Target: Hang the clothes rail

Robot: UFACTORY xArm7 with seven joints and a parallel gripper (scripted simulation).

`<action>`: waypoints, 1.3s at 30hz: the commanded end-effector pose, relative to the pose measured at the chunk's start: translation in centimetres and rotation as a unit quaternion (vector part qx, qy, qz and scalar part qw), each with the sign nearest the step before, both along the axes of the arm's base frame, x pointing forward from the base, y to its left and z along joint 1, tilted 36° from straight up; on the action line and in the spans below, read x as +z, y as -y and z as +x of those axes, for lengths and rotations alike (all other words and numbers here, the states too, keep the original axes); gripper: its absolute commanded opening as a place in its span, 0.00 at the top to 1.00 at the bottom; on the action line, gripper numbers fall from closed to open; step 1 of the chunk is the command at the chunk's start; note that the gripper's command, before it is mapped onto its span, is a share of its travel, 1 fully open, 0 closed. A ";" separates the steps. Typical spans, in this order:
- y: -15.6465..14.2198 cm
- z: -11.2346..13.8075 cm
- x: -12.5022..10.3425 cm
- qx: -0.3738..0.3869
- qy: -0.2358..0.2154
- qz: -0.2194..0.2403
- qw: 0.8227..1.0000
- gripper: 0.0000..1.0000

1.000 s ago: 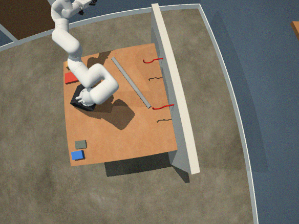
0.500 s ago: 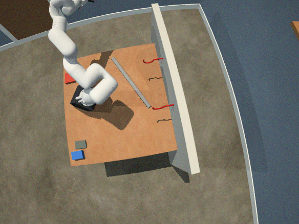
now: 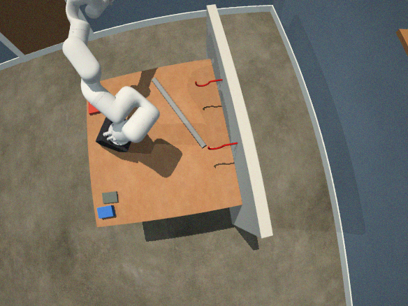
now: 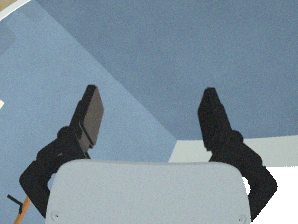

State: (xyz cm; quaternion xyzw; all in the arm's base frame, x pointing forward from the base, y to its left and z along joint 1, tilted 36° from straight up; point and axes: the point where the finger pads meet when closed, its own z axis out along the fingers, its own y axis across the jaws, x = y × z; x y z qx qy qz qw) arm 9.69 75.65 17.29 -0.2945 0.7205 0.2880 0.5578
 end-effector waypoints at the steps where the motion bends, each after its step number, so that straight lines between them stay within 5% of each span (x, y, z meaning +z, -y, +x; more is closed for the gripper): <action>1: -0.6 -0.8 2.0 0.012 -0.033 0.052 0.998 0.00; 13: -1.6 -2.3 6.5 0.025 -0.093 0.139 0.986 0.00; 19: -1.8 -3.0 9.4 0.035 -0.145 0.217 0.965 0.00; 23: -1.9 -3.3 11.0 0.035 -0.145 0.217 0.965 0.00; 28: -1.8 -3.7 13.4 0.043 -0.189 0.283 0.939 0.00; 33: -1.8 -3.9 14.9 0.044 -0.197 0.294 0.934 0.00; 39: -1.3 -4.1 17.9 0.052 -0.246 0.369 0.895 0.00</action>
